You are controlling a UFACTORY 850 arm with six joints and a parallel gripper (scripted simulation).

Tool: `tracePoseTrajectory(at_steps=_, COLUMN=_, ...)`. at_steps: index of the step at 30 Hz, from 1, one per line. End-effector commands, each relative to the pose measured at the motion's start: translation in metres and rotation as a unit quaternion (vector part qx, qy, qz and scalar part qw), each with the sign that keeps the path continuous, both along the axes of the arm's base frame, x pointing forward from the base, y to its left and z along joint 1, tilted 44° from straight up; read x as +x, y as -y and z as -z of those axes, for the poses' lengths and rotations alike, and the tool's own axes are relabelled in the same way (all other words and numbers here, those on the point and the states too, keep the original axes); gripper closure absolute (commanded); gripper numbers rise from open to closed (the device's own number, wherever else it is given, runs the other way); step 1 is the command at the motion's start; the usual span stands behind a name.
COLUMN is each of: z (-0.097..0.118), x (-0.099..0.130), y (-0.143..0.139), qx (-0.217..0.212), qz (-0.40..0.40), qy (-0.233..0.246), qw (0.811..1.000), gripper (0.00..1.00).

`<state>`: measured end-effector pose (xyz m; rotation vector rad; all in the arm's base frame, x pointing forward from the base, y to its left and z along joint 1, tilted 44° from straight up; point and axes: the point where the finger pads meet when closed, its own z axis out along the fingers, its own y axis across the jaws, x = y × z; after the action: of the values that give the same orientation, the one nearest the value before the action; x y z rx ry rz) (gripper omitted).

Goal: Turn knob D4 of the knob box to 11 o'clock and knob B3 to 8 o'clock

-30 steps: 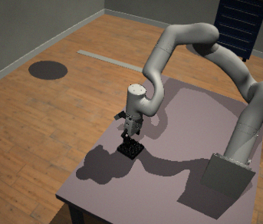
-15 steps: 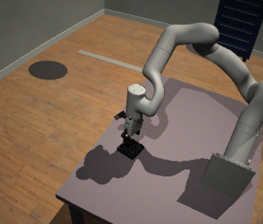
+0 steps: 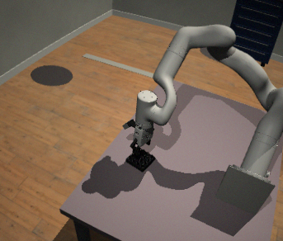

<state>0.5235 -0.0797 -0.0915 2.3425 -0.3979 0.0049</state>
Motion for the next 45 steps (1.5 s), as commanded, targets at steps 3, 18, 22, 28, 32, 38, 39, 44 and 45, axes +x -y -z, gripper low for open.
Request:
tracePoseTrajectory(at_steps=3, z=-0.0005, x=0.0009, y=-0.0005, qx=0.0, qz=0.0, qy=0.001, qw=1.0, gripper=0.0)
tracePoseTrajectory(at_steps=18, z=-0.0005, x=0.0009, y=-0.0005, qx=0.0, qz=0.0, qy=0.001, qw=1.0, gripper=0.0)
tracePoseTrajectory(at_steps=22, z=-0.0005, x=0.0009, y=-0.0005, qx=0.0, qz=0.0, qy=0.001, qw=1.0, gripper=0.0)
tracePoseTrajectory(at_steps=28, z=-0.0005, x=0.0009, y=-0.0005, qx=0.0, qz=0.0, qy=0.001, qw=1.0, gripper=0.0)
tracePoseTrajectory(at_steps=32, z=-0.0004, x=0.0006, y=-0.0006, qx=0.0, qz=0.0, qy=0.001, qw=1.0, gripper=0.0)
tracePoseTrajectory(at_steps=38, z=-0.0001, x=-0.0025, y=-0.0015, qx=-0.001, qz=0.0, qy=0.001, qw=1.0, gripper=0.0)
tracePoseTrajectory(at_steps=39, z=-0.0001, x=-0.0025, y=-0.0015, qx=-0.001, qz=0.0, qy=0.001, qw=1.0, gripper=0.0)
tracePoseTrajectory(at_steps=44, z=0.0003, x=-0.0074, y=-0.0028, qx=-0.002, qz=0.0, qy=0.001, qw=1.0, gripper=0.0)
tracePoseTrajectory(at_steps=45, z=0.0005, x=-0.0089, y=-0.0032, qx=-0.002, qz=0.0, qy=0.001, qw=1.0, gripper=0.0)
